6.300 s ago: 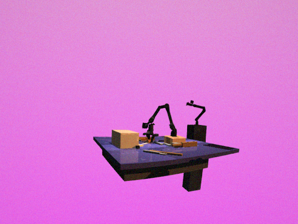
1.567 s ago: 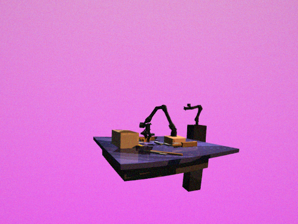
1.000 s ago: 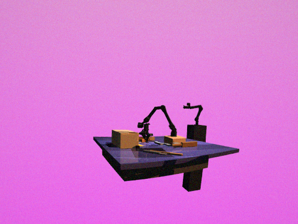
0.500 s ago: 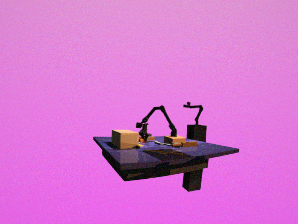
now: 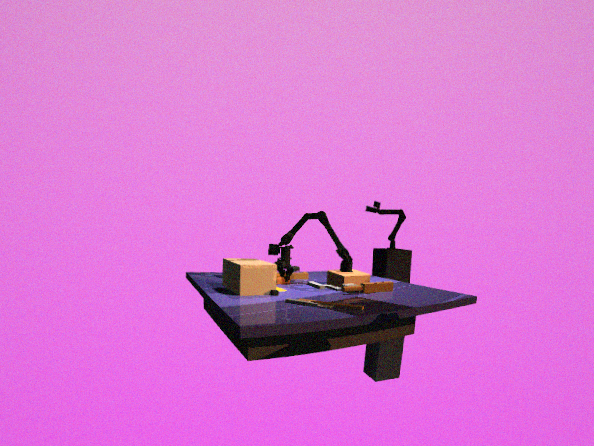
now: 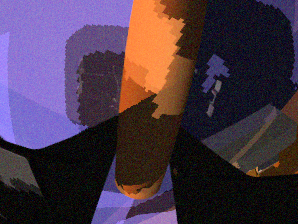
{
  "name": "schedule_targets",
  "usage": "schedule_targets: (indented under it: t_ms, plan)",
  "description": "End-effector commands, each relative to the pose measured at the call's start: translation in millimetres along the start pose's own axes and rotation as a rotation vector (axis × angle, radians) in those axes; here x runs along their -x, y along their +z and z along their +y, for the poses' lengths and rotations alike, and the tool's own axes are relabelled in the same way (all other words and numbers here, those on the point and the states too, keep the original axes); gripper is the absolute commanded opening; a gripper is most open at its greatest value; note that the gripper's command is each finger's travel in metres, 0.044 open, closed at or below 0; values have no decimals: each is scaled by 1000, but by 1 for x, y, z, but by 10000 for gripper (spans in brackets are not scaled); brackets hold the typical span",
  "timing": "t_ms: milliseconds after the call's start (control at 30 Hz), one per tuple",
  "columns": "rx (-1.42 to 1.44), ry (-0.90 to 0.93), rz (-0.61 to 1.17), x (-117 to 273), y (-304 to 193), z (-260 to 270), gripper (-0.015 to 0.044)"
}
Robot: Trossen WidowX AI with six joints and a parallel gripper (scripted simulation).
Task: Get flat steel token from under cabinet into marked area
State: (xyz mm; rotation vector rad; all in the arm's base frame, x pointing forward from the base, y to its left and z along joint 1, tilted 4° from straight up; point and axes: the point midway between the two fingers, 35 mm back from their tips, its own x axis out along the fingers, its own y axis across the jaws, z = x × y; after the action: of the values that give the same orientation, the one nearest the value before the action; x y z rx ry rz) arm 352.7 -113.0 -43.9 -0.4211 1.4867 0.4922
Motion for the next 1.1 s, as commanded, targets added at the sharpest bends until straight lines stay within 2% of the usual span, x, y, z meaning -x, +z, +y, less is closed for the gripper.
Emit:
schedule_targets:
  t_ms: [0,1067]
  plan:
    - [-1,-2,-3,0,8,-1,0]
    - [-1,-2,-6,1,49,-3,0]
